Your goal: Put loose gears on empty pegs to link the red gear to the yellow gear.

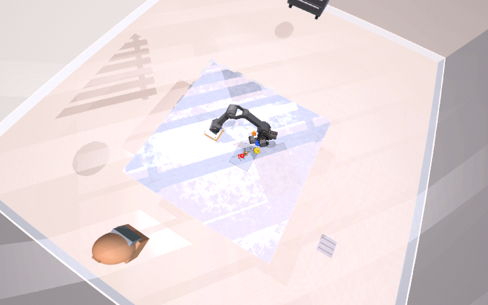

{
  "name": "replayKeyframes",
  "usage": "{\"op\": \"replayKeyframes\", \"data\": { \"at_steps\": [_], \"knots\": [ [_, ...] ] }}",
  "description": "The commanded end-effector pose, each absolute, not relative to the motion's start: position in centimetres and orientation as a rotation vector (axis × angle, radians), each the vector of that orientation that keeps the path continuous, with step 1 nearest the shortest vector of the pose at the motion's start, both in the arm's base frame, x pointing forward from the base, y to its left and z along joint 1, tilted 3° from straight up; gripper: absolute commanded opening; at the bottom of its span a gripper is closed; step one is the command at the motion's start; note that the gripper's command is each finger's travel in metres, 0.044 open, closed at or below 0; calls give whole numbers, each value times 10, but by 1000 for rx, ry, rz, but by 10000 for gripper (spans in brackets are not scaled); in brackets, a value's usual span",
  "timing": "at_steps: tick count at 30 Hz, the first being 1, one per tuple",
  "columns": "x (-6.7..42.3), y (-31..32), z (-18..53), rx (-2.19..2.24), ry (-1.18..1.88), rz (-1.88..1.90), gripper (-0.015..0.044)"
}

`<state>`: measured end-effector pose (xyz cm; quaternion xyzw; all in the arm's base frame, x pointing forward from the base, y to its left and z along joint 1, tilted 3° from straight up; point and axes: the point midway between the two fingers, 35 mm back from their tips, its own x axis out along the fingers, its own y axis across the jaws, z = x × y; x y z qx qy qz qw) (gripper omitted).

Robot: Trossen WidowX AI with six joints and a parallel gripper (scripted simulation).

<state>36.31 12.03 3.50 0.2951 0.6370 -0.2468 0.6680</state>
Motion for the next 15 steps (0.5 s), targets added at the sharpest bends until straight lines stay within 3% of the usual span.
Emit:
{"op": "replayKeyframes", "data": {
  "at_steps": [1, 15],
  "knots": [
    [362, 119, 33, 663, 1437, -565, 440],
    [362, 119, 33, 663, 1437, -565, 72]
  ]
}}
